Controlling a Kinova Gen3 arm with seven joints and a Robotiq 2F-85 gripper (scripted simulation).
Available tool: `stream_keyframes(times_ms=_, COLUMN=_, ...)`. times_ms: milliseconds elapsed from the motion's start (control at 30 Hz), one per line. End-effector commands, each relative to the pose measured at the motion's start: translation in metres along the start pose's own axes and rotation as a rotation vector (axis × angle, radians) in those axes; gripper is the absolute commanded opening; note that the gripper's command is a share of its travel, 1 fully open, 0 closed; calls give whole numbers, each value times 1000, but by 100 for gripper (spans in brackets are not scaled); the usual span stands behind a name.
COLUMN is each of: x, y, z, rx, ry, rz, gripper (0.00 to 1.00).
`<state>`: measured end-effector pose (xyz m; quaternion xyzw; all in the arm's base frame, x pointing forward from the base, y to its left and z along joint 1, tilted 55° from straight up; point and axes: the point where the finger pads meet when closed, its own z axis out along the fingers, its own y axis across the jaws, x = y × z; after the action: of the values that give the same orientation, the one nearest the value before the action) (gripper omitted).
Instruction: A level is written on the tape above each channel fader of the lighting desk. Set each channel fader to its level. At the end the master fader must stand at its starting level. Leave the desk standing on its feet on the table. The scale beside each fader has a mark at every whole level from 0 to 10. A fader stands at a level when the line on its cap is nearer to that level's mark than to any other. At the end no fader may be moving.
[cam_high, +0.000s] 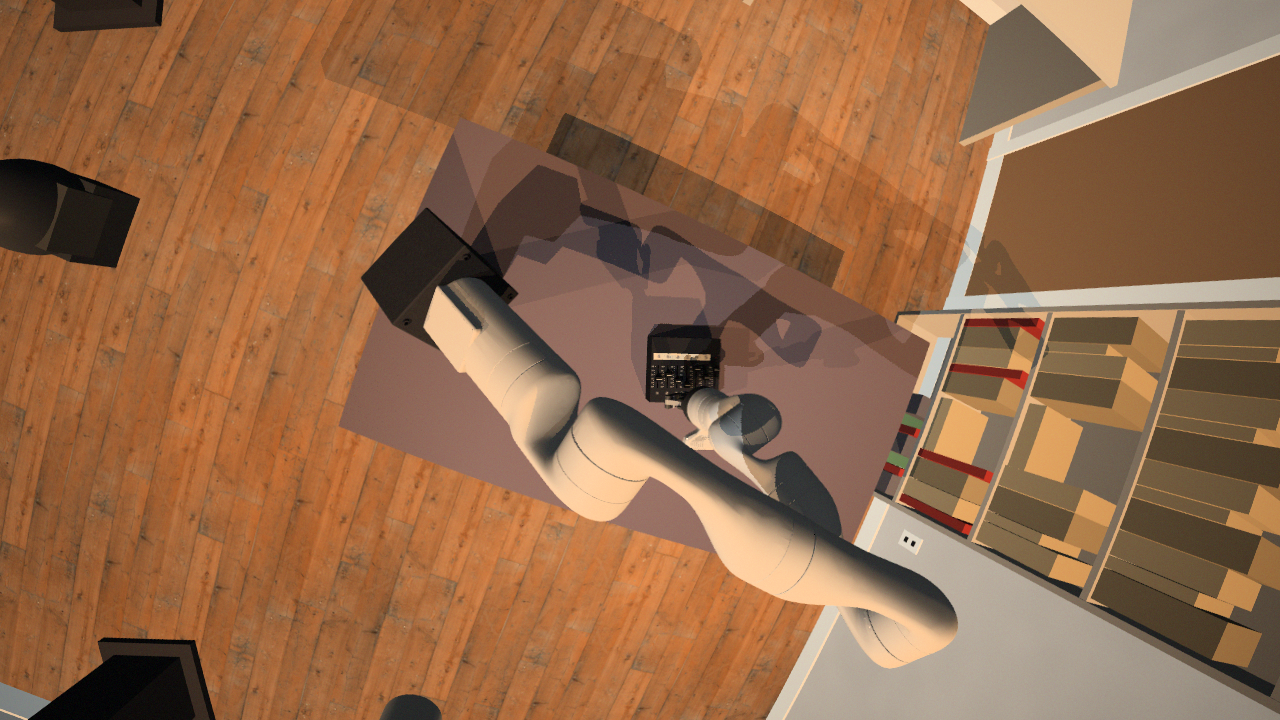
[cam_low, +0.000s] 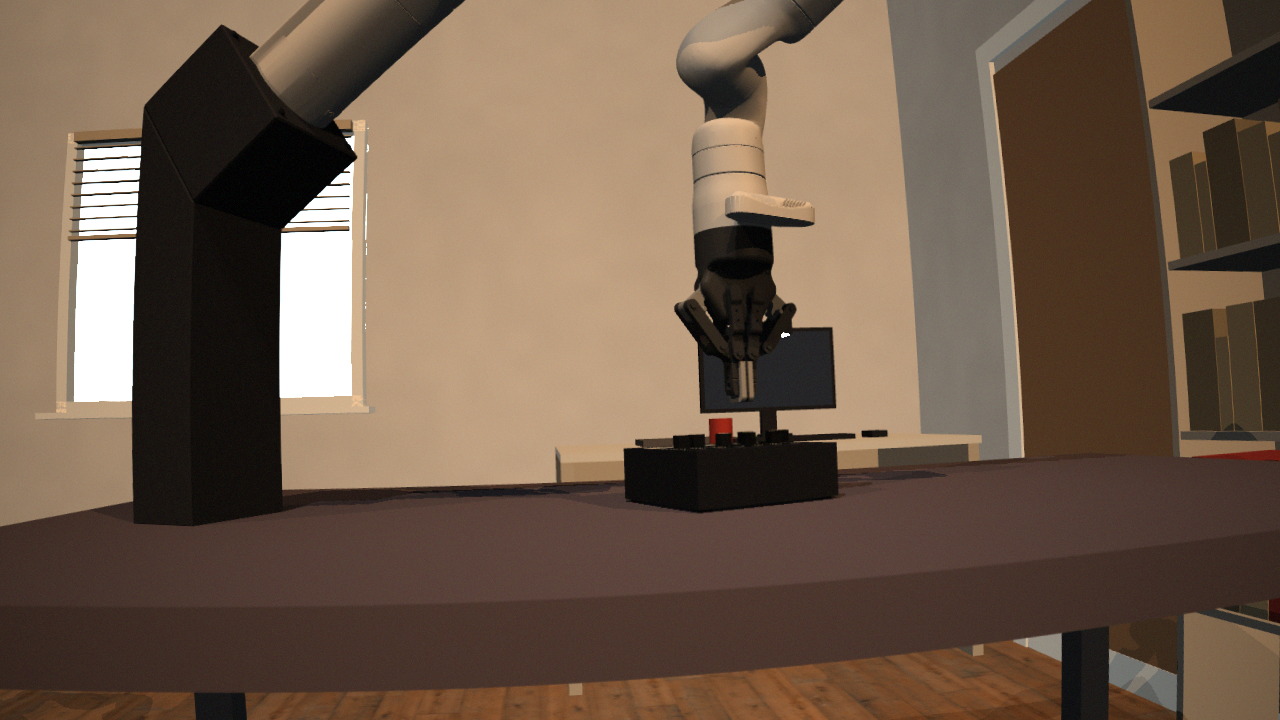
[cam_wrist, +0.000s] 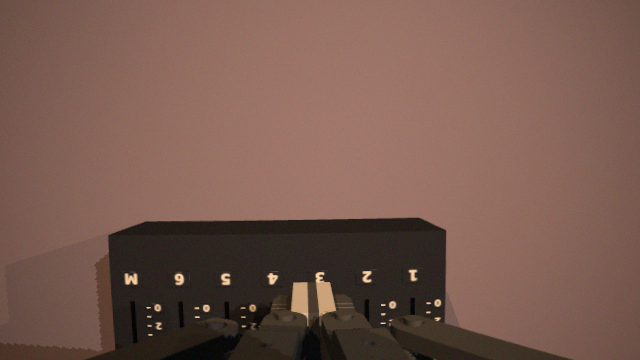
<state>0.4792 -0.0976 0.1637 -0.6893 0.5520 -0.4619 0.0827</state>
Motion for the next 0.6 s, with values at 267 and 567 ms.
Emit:
stream_keyframes(times_ms=267, x=-5, y=4, z=-1, rx=-5, ry=-9, rz=-9, gripper=0)
stream_keyframes(times_ms=567, x=-5, y=4, z=-1, rx=-5, ry=-9, rz=-9, gripper=0)
